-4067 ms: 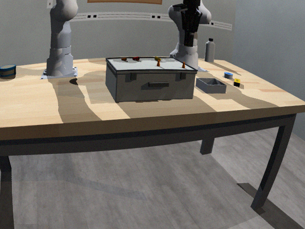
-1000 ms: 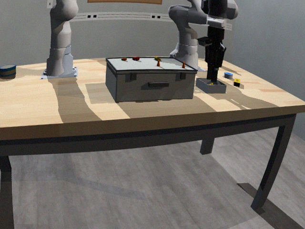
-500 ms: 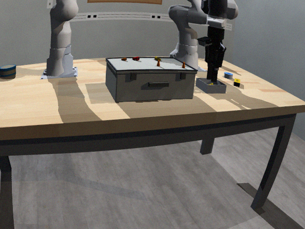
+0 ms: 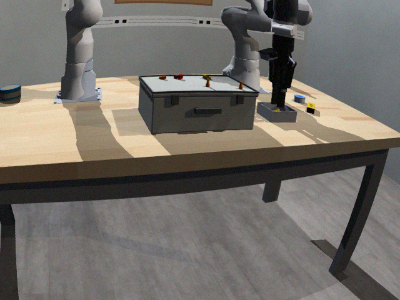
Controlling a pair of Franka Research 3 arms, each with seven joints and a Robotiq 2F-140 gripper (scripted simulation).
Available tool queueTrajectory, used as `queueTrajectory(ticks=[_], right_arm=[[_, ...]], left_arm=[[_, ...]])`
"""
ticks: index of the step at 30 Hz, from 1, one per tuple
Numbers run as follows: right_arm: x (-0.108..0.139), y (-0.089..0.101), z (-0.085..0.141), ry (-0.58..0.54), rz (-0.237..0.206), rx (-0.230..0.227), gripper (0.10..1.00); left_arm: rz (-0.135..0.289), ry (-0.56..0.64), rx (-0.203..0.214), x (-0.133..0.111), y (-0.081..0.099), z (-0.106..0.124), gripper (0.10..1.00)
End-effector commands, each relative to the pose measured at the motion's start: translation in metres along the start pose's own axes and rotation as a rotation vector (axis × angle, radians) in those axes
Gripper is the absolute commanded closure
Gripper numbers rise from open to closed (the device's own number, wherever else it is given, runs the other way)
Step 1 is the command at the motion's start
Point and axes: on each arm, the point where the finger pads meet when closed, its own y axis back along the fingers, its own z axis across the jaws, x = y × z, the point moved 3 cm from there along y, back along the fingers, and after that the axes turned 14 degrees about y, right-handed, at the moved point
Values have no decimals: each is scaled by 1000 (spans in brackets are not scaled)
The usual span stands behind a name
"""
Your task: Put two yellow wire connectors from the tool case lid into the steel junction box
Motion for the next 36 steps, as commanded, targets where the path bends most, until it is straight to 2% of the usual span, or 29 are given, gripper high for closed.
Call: queueTrajectory(ticks=[1, 4, 10, 13, 36], right_arm=[[0, 0, 0, 0, 0, 0, 98], [0, 0, 0, 0, 0, 0, 98], [0, 0, 0, 0, 0, 0, 98], [0, 0, 0, 0, 0, 0, 98], [0, 0, 0, 0, 0, 0, 98]], left_arm=[[1, -3, 0, 0, 4, 0, 843], [1, -3, 0, 0, 26, 0, 843], [1, -3, 0, 0, 114, 0, 843], [1, -3, 0, 0, 137, 0, 843], [1, -3, 0, 0, 142, 0, 843]])
